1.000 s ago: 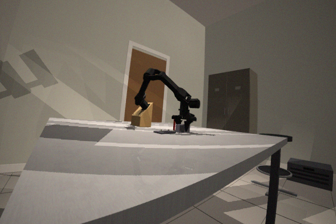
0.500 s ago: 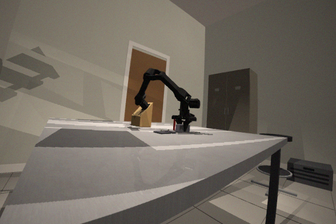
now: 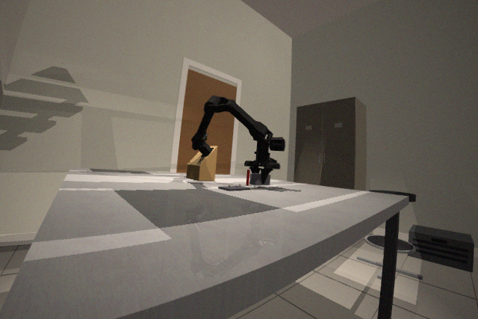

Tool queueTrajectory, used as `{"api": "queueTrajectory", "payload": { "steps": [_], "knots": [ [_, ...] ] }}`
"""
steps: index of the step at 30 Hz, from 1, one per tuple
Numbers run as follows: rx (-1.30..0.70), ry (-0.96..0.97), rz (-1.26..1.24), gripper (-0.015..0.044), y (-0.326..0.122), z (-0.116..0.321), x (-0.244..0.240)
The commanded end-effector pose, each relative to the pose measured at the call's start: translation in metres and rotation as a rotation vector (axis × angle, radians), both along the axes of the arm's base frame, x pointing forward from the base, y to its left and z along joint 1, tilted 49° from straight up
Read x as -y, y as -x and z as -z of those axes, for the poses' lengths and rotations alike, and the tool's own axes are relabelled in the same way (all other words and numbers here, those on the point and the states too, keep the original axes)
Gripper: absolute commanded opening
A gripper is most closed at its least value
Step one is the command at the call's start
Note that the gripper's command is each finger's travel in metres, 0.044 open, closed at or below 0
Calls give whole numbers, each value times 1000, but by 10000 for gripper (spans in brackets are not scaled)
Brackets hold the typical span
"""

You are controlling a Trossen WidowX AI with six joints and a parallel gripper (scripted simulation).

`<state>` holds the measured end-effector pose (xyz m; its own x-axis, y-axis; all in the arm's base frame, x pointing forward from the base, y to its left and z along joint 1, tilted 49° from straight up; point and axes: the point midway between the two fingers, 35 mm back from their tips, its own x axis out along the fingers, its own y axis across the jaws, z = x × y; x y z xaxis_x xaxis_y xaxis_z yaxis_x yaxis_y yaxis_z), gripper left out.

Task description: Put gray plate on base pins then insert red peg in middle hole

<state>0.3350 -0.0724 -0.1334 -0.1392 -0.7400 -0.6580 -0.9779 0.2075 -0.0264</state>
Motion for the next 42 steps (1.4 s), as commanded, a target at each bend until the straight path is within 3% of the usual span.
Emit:
{"api": "queueTrajectory", "payload": {
  "steps": [1,33,42],
  "knots": [
    [17,-7,-3,0,-8,-11,-12],
    [16,-6,-1,0,-14,-80,-85],
    [11,-12,-6,0,-15,-85,-77]
  ]
}}
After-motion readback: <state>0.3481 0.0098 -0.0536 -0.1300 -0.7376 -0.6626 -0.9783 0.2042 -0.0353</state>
